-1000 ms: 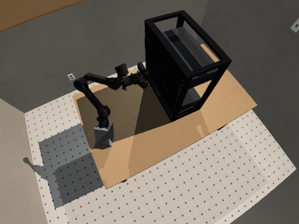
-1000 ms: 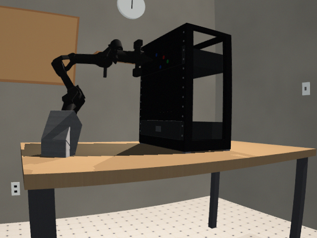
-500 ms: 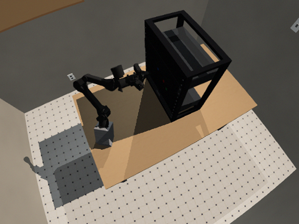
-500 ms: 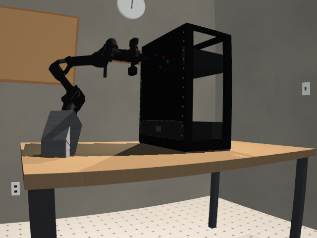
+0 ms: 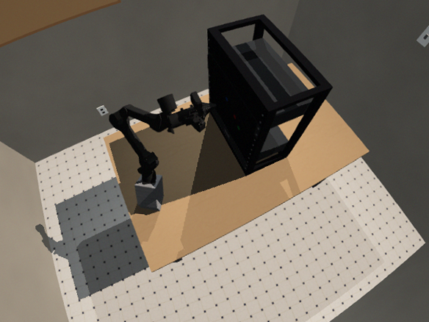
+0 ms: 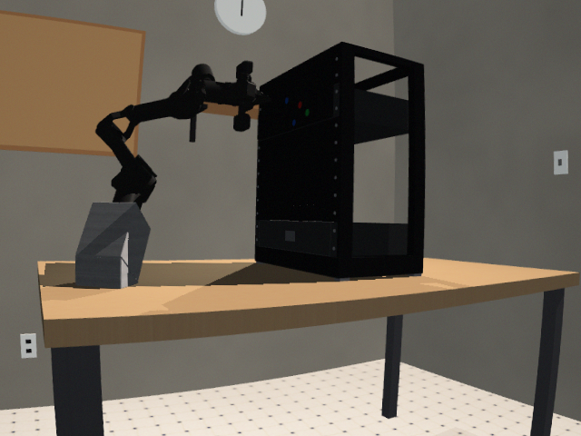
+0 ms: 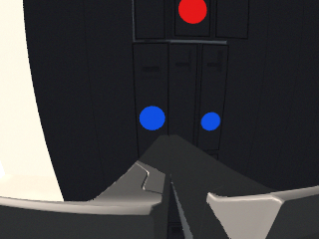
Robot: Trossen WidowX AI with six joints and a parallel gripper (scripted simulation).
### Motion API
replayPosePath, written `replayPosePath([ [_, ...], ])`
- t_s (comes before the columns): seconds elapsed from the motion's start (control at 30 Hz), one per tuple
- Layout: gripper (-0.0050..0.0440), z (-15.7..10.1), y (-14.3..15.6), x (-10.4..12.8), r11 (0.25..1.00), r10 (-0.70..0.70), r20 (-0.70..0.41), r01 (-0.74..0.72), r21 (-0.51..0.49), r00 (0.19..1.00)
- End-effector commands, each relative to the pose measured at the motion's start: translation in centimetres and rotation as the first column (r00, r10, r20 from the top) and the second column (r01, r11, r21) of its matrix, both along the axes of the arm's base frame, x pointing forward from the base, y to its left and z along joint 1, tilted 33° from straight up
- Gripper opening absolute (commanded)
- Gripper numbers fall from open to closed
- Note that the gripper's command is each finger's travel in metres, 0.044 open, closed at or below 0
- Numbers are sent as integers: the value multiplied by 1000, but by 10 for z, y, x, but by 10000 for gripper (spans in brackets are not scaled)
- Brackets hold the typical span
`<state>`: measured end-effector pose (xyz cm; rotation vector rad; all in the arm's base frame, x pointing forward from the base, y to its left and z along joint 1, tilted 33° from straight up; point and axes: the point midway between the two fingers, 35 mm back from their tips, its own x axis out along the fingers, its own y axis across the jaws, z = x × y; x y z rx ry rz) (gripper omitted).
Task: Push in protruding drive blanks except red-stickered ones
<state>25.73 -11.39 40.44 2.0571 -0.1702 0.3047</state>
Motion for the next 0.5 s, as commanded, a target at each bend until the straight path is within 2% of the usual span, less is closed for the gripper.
replayPosePath([
  [0.0,0,10,0,8,1000,6,11,-6,-8,1000],
  [0.17,0,18,1,31,1000,6,11,-6,-8,1000],
  [0.47,0,18,1,33,1000,6,11,-6,-8,1000],
])
